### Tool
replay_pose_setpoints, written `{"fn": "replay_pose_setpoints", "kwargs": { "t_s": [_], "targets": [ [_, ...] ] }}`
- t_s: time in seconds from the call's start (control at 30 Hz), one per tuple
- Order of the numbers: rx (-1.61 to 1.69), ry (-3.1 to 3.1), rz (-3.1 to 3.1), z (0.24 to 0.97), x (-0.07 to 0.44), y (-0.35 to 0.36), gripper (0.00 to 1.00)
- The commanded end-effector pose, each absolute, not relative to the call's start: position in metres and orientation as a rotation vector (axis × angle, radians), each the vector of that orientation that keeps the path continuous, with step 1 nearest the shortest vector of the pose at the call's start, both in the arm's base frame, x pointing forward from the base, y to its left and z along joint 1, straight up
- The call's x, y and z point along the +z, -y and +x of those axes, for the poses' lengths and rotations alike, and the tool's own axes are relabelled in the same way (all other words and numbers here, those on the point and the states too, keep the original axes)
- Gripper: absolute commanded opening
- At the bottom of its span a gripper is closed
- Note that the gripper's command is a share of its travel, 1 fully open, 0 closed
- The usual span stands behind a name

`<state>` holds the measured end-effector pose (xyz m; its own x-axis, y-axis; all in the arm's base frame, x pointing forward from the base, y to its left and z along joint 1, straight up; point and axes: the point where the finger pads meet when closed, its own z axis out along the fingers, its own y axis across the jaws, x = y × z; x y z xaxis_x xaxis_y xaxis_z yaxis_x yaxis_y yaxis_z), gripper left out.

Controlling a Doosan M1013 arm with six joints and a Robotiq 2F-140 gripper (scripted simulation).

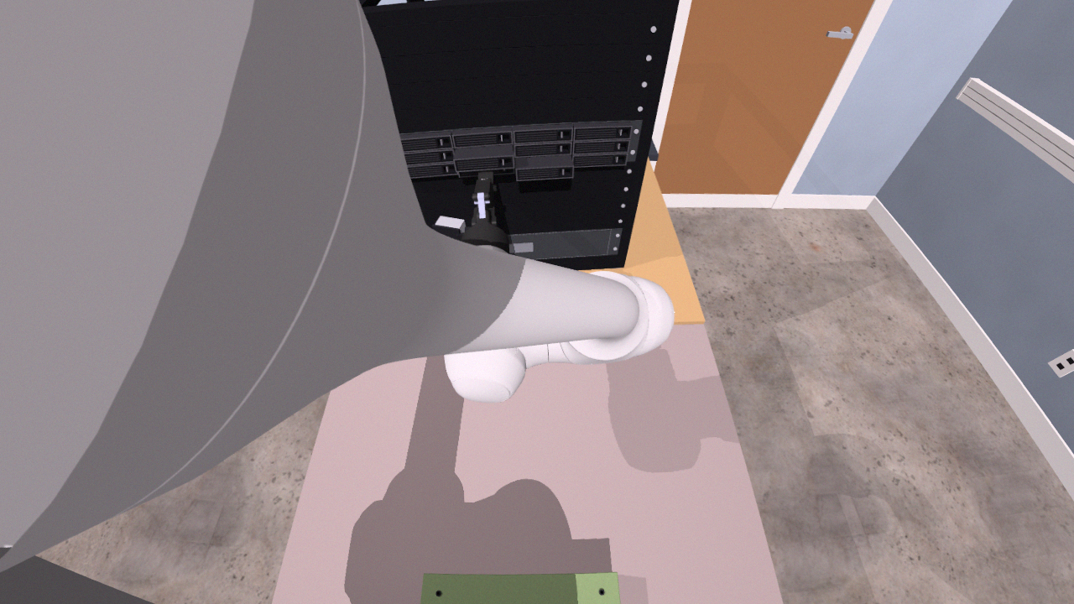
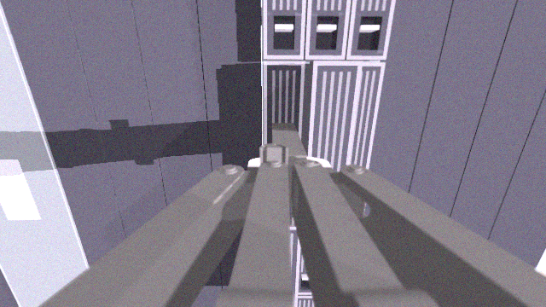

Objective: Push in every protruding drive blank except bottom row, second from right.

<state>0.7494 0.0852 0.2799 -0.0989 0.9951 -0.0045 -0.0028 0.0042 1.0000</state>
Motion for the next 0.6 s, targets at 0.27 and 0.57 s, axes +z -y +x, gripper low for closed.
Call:
{"fn": "replay_pose_setpoints", "kwargs": {
  "t_s": [0.27,0.57],
  "targets": [
    [1.275,-1.282,1.157,0.7533,0.2794,-0.0855,0.10],
    [1.275,-1.282,1.157,0.7545,0.2794,-0.0856,0.10]
  ]
}}
